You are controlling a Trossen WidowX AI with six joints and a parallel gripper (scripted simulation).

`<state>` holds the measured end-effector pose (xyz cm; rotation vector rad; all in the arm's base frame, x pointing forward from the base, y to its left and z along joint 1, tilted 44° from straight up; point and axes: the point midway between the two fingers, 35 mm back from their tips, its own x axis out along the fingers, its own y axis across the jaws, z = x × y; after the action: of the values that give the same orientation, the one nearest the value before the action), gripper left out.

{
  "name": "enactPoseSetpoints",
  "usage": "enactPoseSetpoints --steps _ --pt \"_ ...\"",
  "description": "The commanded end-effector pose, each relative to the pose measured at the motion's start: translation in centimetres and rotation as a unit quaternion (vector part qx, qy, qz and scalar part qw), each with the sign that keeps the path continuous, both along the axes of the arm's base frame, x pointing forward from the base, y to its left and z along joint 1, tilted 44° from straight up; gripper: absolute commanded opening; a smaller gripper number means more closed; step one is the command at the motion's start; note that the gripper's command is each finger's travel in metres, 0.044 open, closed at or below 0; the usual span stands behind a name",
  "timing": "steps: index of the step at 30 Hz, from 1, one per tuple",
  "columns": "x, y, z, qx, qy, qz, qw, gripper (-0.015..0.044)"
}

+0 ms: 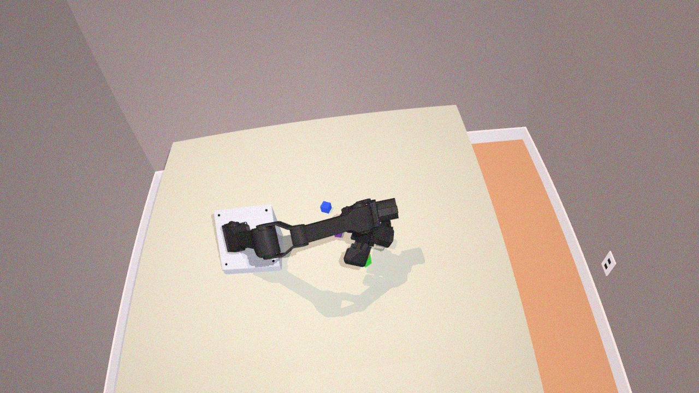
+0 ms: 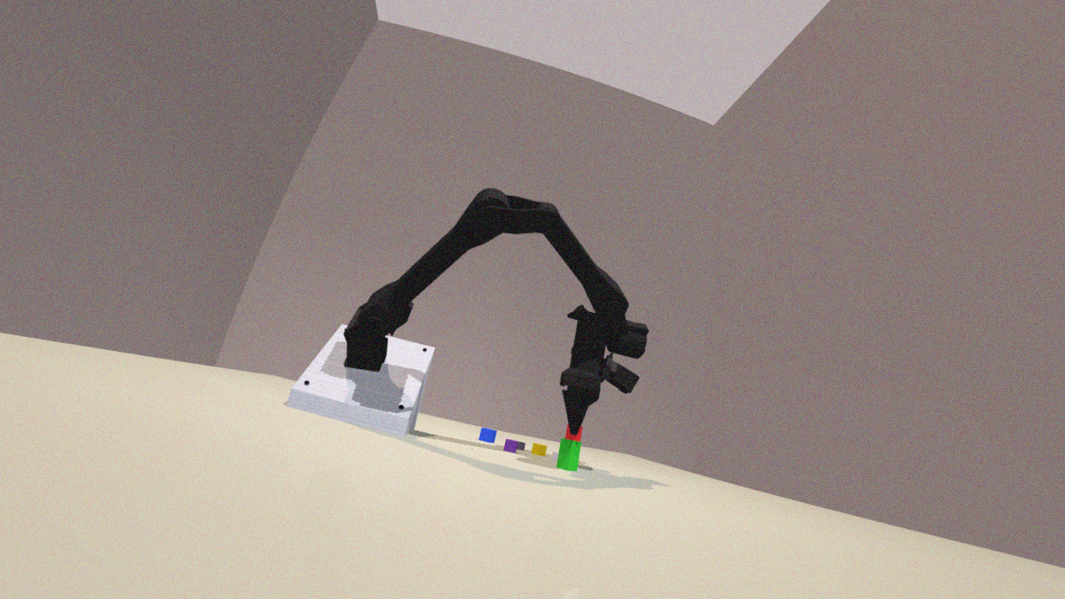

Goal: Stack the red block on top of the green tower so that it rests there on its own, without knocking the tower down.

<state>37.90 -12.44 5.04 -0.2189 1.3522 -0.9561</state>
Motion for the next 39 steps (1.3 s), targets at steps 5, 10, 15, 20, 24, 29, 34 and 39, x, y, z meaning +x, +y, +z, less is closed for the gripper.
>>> enactPoseSetpoints --steps 5,10,15,20,24,29,34,39 --pt "-0.11 -0.21 -0.16 -0.002 0.003 0.0 1.0 0.0" --pt "-0.11 -0.21 -0.16 -0.002 0.003 0.0 1.0 0.0" --pt "-0.06 0.18 0.22 -0.002 0.003 0.0 1.0 0.0" --pt "-0.13 0.03 -0.02 0.0 0.004 0.0 1.0 0.0105" --pt "-0.13 0.03 -0.02 0.0 0.004 0.0 1.0 0.021" --pt "-0.13 0.03 -0.02 0.0 0.004 0.0 1.0 0.0341" --pt "-0.13 0.03 -0.02 0.0 0.004 0.0 1.0 0.044" --pt "-0.13 0.03 -0.02 0.0 0.004 0.0 1.0 0.044"
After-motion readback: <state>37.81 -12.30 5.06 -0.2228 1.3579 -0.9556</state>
